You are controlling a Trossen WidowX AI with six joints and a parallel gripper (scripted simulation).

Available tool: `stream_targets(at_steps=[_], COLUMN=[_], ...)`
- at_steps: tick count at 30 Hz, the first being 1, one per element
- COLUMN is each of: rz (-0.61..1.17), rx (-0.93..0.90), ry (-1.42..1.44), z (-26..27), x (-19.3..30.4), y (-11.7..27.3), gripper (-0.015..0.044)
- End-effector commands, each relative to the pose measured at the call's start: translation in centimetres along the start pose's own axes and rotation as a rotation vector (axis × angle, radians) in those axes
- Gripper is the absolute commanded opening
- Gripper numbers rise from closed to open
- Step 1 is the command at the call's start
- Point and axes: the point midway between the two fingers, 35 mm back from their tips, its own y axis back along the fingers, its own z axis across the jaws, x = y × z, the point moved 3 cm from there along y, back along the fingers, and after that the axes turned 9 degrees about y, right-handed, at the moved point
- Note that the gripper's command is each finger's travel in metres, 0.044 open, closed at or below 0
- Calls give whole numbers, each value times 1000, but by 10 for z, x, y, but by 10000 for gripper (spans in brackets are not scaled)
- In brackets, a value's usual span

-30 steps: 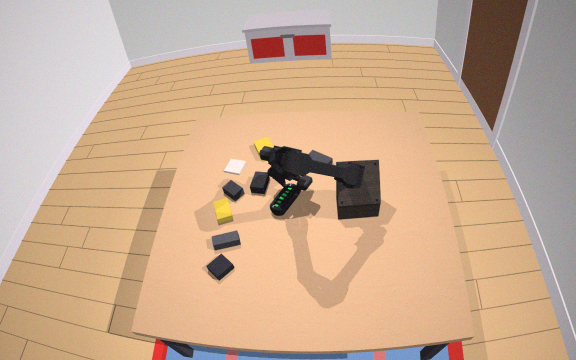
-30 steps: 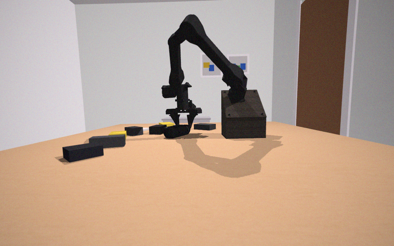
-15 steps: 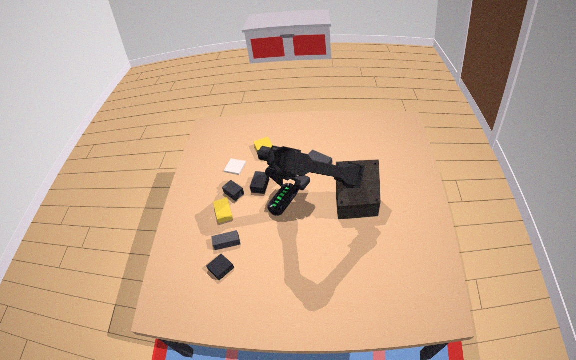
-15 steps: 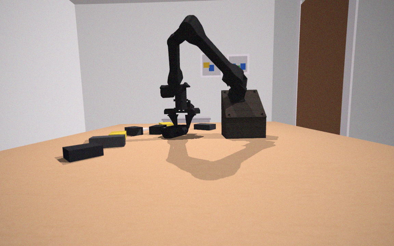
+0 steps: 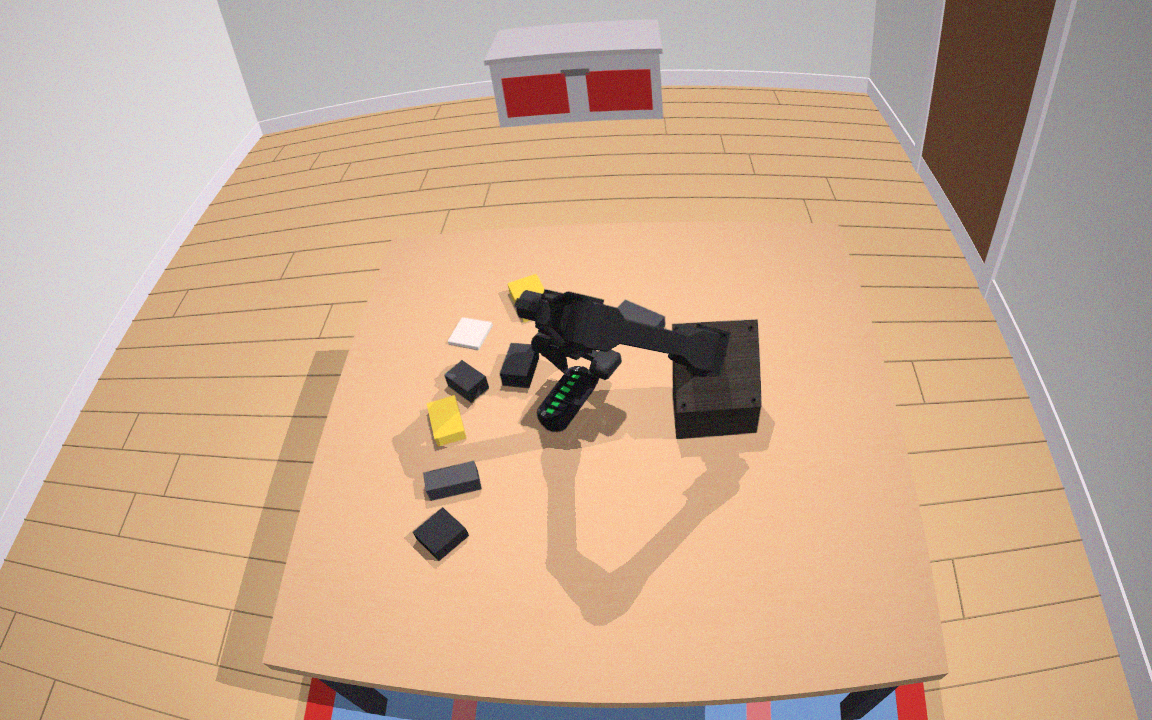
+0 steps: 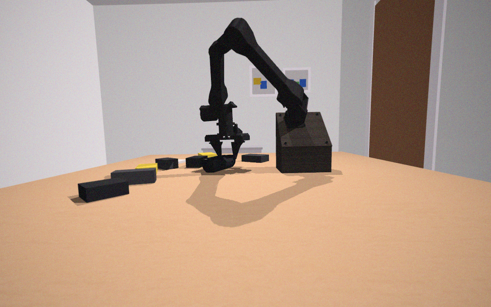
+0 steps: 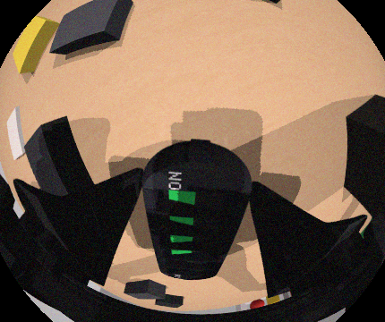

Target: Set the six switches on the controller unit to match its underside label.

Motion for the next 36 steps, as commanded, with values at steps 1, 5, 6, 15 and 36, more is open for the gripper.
stream_targets(at_steps=[1, 5, 6, 15, 36], rz=[2, 4, 4, 1, 10], rx=[-23, -26, -26, -28, -21], ry=[8, 9, 9, 13, 24], z=[2, 1, 1, -13, -45], x=[-1, -1, -1, 22, 59], y=[35, 46, 46, 38, 22], gripper=[420, 440, 440, 335, 0])
